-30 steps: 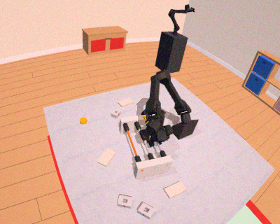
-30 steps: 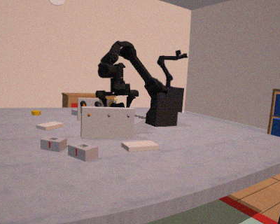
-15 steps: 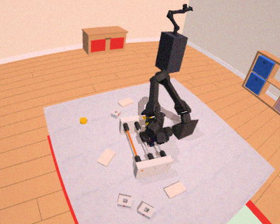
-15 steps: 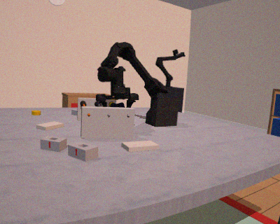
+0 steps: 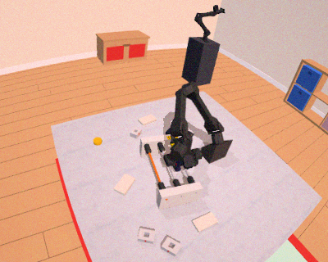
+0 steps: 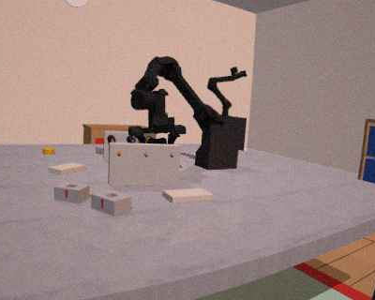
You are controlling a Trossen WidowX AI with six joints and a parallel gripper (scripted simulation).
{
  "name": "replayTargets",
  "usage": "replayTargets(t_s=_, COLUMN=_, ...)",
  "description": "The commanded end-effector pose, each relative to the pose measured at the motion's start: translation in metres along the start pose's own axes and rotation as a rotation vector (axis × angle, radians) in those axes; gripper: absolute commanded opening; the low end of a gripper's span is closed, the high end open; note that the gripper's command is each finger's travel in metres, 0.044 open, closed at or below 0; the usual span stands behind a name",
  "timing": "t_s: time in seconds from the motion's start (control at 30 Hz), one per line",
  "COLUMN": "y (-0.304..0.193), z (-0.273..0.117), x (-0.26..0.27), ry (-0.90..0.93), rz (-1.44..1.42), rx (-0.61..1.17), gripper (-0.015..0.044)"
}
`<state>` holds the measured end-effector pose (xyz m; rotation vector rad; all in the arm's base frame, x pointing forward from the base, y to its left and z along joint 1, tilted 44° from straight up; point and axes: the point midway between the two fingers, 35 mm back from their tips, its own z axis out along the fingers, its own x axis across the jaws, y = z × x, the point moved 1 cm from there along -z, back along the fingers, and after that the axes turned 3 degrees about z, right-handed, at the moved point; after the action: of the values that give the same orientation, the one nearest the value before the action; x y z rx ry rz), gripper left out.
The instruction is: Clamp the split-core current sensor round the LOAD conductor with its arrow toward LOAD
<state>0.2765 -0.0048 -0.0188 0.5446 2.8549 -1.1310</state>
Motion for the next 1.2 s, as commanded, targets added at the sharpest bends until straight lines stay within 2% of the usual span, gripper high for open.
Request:
replayTargets(t_s=0.0, y=0.0, z=-0.0004, x=-0.0004, ry=-0.002, rz=0.002, rx=0.0, gripper=0.0313)
replayTargets(t_s=0.13, y=0.0, z=-0.0004, x=-0.0004, ry=-0.002, rz=0.002, rx=0.0, gripper=0.0287)
replayTargets(t_s=0.5, y=0.0, z=-0.0004, x=-0.0004, ry=-0.002, rz=0.002, rx=0.0, gripper=0.0)
replayTargets(t_s=1.17, y=0.0, z=-0.0004, x=-0.0004, ry=-0.002, rz=0.002, rx=0.0, gripper=0.0)
